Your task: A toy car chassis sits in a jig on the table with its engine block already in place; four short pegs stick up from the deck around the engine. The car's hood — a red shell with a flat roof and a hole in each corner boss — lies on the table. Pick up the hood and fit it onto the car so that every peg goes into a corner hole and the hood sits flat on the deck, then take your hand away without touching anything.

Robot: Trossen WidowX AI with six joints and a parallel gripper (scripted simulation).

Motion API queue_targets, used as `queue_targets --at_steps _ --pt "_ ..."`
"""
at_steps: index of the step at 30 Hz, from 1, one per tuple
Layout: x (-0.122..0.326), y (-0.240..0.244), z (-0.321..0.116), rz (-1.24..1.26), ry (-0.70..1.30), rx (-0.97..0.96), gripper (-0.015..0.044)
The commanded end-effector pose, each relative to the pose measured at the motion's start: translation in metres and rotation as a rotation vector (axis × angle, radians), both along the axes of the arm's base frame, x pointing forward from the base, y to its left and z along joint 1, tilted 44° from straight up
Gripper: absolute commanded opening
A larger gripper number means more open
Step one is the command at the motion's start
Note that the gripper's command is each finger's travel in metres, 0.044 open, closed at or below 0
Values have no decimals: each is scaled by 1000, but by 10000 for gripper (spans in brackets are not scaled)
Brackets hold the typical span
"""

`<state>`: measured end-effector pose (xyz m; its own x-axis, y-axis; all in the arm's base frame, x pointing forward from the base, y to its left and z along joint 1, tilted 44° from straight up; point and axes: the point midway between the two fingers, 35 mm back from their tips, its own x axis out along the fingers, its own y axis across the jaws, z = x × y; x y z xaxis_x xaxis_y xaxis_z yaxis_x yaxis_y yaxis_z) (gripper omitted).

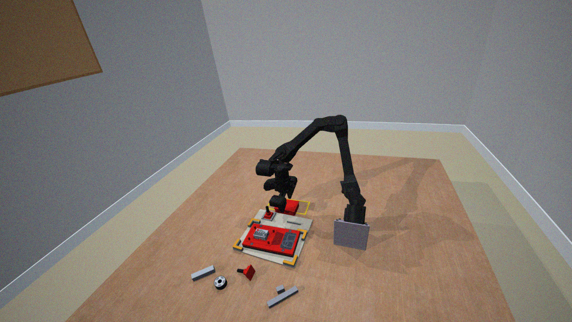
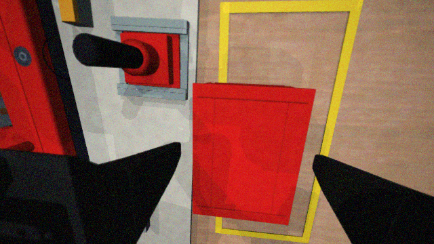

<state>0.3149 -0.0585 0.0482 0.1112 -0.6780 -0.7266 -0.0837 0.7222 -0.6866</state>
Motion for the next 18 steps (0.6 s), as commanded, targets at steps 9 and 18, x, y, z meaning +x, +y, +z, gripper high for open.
queue_targets --at_steps 9,18 --pt "-1 -5 -5 1 9 -5 440" --pt "1 -6 -6 0 0 -1 414"
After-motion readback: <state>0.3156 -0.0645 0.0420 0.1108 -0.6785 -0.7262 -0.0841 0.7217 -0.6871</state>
